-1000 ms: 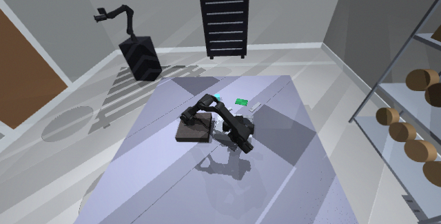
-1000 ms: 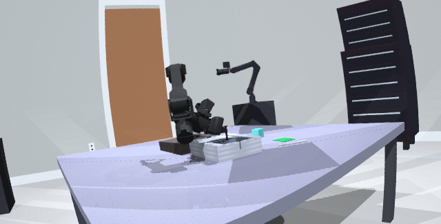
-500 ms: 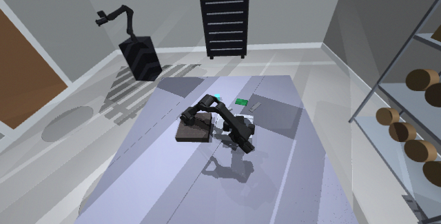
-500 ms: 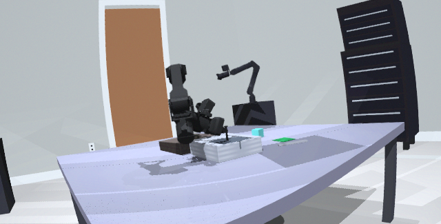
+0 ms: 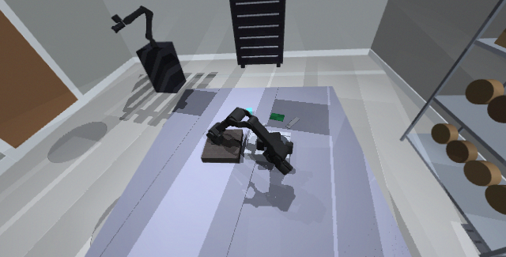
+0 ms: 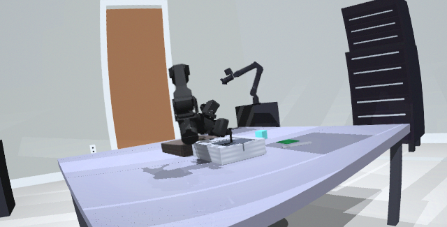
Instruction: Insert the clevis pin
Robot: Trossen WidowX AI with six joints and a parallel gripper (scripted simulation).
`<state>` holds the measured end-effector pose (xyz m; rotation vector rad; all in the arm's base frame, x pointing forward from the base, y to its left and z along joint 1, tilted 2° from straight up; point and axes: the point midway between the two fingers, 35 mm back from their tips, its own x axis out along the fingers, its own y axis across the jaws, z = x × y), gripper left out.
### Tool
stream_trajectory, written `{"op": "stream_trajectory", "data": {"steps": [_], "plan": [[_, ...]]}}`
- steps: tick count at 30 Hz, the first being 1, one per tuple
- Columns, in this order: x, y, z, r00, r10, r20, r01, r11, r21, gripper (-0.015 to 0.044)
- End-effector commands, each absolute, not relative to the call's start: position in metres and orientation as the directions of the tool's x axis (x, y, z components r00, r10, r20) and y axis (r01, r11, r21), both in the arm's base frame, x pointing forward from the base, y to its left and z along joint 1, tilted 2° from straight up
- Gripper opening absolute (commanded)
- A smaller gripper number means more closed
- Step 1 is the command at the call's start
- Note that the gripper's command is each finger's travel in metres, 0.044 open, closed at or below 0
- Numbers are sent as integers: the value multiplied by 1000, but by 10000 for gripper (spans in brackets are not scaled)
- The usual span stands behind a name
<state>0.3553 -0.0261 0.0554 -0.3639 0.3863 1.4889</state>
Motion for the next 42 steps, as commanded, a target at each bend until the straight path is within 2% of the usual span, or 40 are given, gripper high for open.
{"op": "stream_trajectory", "data": {"steps": [1,42], "plan": [[355,-25,55,44,882,-469,-999,50,-1,0],[349,-27,54,40,900,-435,-999,50,12,0]]}}
